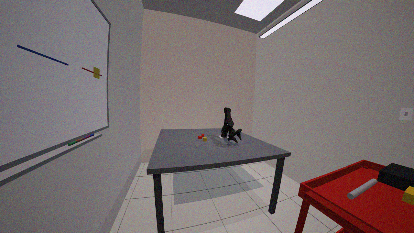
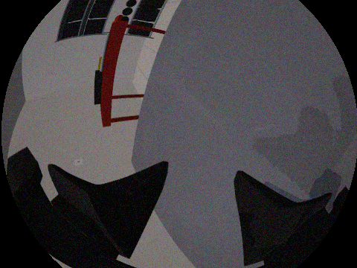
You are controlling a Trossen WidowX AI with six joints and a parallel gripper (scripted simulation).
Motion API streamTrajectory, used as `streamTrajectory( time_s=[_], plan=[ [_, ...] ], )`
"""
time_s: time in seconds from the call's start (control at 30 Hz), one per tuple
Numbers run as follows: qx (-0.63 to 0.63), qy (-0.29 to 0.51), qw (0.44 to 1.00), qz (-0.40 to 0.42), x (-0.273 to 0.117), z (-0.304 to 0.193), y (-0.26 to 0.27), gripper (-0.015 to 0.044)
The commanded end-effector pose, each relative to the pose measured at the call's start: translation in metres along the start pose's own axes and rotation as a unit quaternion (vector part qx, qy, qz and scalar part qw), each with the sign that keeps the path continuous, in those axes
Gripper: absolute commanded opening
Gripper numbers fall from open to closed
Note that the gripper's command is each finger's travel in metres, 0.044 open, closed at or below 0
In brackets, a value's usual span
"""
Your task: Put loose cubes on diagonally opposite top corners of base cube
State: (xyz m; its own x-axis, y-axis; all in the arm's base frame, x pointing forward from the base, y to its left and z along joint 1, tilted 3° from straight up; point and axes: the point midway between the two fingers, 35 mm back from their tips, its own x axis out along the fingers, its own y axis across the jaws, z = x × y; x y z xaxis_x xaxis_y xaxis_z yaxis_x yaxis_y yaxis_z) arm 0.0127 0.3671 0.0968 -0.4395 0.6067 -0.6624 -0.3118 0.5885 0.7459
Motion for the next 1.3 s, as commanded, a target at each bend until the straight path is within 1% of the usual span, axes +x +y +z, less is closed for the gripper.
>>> streamTrajectory(
  time_s=[0.0, 0.33, 0.63, 0.93, 1.27],
  plan=[
    [0.044, -0.041, 0.998, -0.016, -0.018, 0.03, -0.012, 0.0265],
    [0.184, -0.15, 0.969, -0.065, -0.088, 0.1, -0.068, 0.0265],
    [0.312, -0.232, 0.915, -0.104, -0.161, 0.134, -0.128, 0.0265],
    [0.437, -0.296, 0.839, -0.136, -0.238, 0.137, -0.191, 0.0265],
    [0.567, -0.343, 0.731, -0.161, -0.318, 0.105, -0.255, 0.0265]
  ],
)
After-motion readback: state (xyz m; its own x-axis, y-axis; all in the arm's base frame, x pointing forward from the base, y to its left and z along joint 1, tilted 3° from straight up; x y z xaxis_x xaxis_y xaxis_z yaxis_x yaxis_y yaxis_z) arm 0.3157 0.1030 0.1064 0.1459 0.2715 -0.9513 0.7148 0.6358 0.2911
